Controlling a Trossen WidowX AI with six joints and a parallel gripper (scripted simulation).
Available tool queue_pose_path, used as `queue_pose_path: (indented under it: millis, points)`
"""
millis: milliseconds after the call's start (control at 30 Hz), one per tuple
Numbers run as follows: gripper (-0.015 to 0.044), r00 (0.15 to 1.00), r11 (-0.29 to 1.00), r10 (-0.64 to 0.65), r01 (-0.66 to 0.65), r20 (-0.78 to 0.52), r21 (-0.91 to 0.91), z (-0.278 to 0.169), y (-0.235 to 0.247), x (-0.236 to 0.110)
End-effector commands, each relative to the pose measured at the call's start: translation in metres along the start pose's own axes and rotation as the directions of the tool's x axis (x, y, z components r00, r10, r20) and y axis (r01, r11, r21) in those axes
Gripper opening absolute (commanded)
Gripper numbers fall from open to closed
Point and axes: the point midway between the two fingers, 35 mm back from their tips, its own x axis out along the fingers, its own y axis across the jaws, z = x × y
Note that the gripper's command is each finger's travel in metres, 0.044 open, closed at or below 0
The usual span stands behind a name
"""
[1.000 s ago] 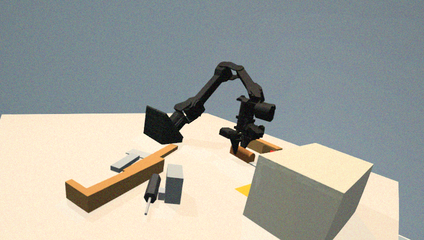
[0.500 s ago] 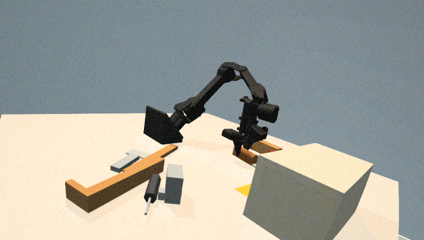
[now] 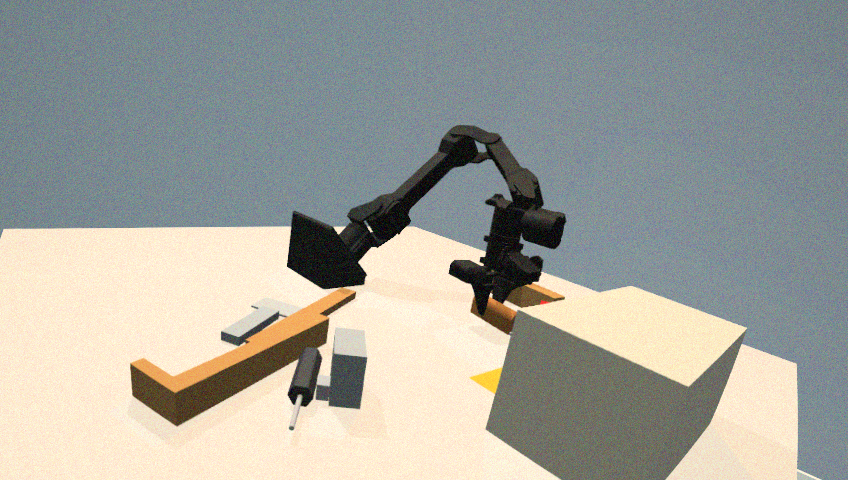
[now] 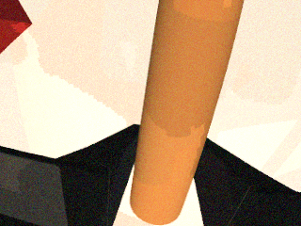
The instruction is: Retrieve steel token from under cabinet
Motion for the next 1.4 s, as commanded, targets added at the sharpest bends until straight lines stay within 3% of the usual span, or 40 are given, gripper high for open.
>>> queue_pose_path:
  millis: [0,1367]
  points:
    - [0.0000,1.000,1.000,0.001,-0.001,0.000,-0.001,0.004,0.000,0.000]
    - [0.0000,1.000,1.000,0.001,-0.001,0.002,0.003,0.054,0.000,-0.001]
